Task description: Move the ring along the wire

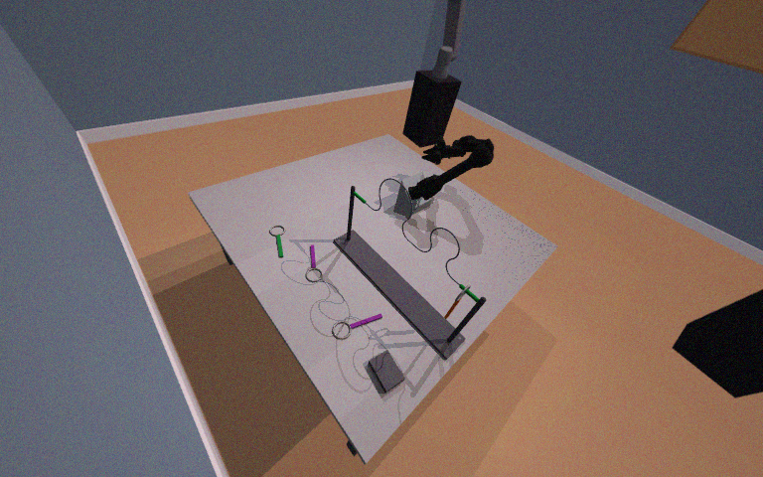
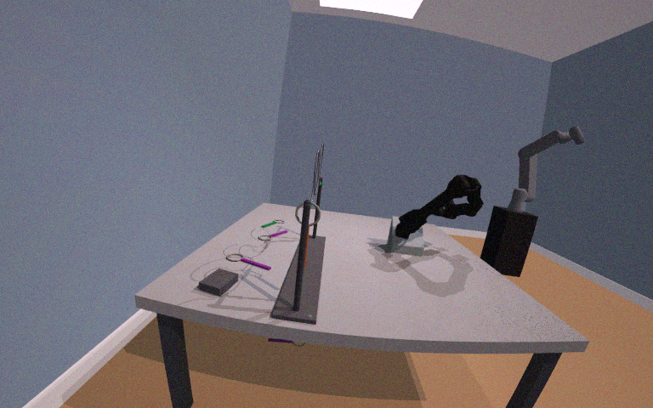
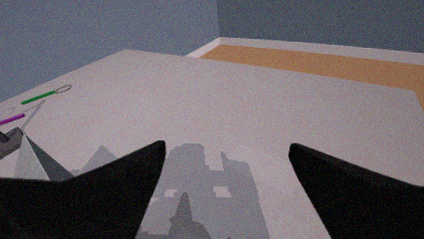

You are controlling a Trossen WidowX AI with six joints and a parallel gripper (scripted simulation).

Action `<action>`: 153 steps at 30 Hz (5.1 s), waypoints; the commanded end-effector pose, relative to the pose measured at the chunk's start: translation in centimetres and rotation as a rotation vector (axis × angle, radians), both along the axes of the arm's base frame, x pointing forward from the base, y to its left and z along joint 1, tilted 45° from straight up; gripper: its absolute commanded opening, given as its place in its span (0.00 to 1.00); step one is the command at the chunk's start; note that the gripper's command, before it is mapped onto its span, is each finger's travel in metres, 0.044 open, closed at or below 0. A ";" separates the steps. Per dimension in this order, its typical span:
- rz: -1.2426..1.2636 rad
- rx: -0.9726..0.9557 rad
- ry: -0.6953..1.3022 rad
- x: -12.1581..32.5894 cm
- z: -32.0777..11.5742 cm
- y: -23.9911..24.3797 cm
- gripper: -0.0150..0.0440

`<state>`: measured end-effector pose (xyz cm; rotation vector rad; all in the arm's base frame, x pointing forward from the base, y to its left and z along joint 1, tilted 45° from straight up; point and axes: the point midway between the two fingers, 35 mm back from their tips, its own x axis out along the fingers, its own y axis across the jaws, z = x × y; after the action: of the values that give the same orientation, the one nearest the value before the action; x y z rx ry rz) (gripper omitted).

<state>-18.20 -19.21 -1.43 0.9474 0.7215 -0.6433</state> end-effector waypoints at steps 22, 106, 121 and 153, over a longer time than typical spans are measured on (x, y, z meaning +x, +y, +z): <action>0.486 -0.202 0.354 7.2 4.1 -10.8 0.53; 1.415 -1.898 -0.183 56.8 34.0 26.5 0.53; 1.424 -1.753 -0.394 56.3 33.5 36.8 0.53; 0.462 -0.102 -0.934 39.1 40.7 62.0 0.53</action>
<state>21.98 42.31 39.14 0.7295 0.0480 0.2079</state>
